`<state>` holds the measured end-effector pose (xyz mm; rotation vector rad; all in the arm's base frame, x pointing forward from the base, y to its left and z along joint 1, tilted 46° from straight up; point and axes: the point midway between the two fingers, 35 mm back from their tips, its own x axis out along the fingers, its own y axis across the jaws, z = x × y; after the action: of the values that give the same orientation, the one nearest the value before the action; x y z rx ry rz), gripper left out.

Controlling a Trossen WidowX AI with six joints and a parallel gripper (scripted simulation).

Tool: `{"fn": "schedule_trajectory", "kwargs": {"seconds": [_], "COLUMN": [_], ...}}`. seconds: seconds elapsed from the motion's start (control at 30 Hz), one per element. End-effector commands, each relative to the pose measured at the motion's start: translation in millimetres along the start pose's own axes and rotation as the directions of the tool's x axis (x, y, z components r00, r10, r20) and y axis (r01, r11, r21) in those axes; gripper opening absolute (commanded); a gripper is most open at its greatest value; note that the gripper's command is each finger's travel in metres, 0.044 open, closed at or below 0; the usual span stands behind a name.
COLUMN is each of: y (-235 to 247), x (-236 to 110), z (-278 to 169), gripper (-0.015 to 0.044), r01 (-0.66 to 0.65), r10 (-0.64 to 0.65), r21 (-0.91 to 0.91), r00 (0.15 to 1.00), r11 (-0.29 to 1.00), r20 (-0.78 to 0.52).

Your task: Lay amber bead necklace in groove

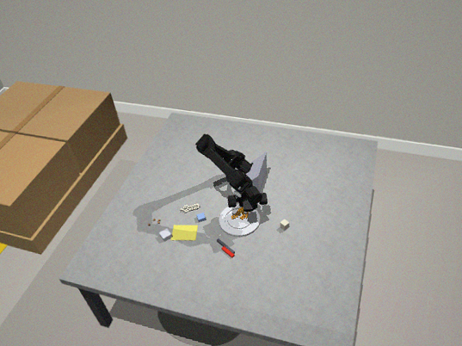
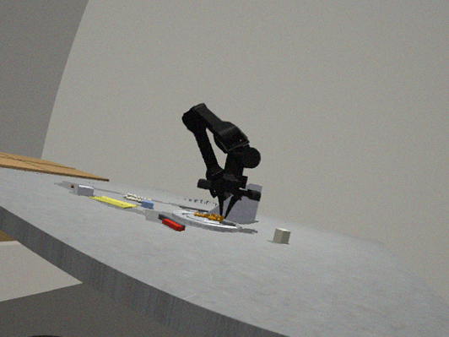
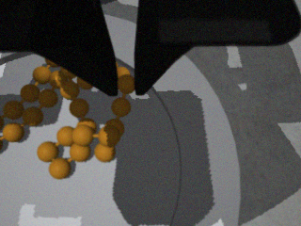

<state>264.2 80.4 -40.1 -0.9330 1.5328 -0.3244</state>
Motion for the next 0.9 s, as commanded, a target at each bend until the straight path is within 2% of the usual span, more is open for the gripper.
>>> {"fn": "schedule_trajectory", "kwargs": {"seconds": [0.0,0.5,0.87], "y": [6.6,6.5,6.7], "x": [-0.7,7.7,2.7], "z": [-3.6,-3.7,-2.3], "gripper": [0.0000,0.0000,0.0289], "r01": [-0.003,-0.002,-0.001], "r10": [0.003,0.002,0.001], "r21": [-0.001,-0.001,0.000], "r00": [1.000,1.000,1.000], "r11": [1.000,1.000,1.000], "r20": [-0.004,-0.004,0.003]}}
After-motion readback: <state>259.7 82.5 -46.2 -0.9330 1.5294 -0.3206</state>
